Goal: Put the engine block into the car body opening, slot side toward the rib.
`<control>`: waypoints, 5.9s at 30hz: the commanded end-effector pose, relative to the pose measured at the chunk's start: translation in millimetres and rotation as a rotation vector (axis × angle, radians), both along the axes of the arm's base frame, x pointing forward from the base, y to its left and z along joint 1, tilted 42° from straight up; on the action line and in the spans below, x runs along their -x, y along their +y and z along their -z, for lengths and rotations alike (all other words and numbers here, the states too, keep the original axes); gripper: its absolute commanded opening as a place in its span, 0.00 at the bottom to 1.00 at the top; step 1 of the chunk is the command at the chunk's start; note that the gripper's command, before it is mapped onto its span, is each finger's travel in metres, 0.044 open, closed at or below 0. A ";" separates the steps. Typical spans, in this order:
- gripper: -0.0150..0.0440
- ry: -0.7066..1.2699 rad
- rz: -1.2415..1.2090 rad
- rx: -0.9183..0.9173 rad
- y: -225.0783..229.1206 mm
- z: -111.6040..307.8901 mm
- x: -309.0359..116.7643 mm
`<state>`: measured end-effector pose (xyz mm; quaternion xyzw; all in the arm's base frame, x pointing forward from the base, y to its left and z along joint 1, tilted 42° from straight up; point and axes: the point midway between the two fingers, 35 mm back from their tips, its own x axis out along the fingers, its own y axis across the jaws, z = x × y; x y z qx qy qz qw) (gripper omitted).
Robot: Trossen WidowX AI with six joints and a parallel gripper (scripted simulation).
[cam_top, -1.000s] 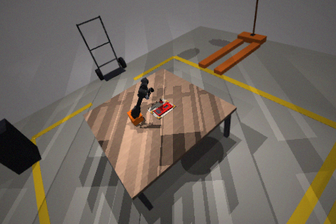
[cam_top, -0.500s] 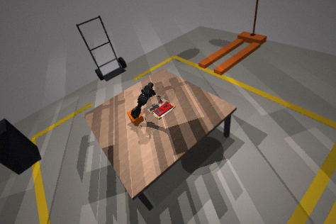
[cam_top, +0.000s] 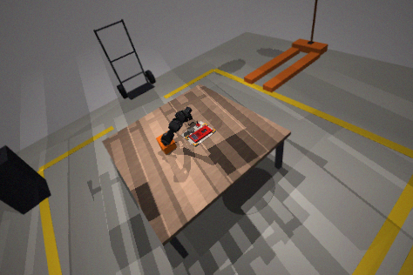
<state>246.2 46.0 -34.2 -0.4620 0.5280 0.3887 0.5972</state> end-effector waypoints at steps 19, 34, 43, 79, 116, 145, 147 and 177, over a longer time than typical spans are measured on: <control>0.25 0.001 -0.006 -0.004 -29.0 33.9 4.4; 0.25 0.002 -0.006 -0.002 -50.0 57.4 7.2; 0.25 0.002 -0.006 -0.001 -62.2 71.1 9.0; 1.00 0.002 -0.006 -0.002 -56.3 23.2 12.4; 1.00 0.224 0.111 0.538 -28.5 24.4 7.0; 1.00 0.191 0.105 0.686 -33.4 43.9 2.2; 1.00 0.191 0.105 0.686 -35.5 46.4 2.4; 0.45 0.191 0.105 0.688 -49.1 61.3 4.5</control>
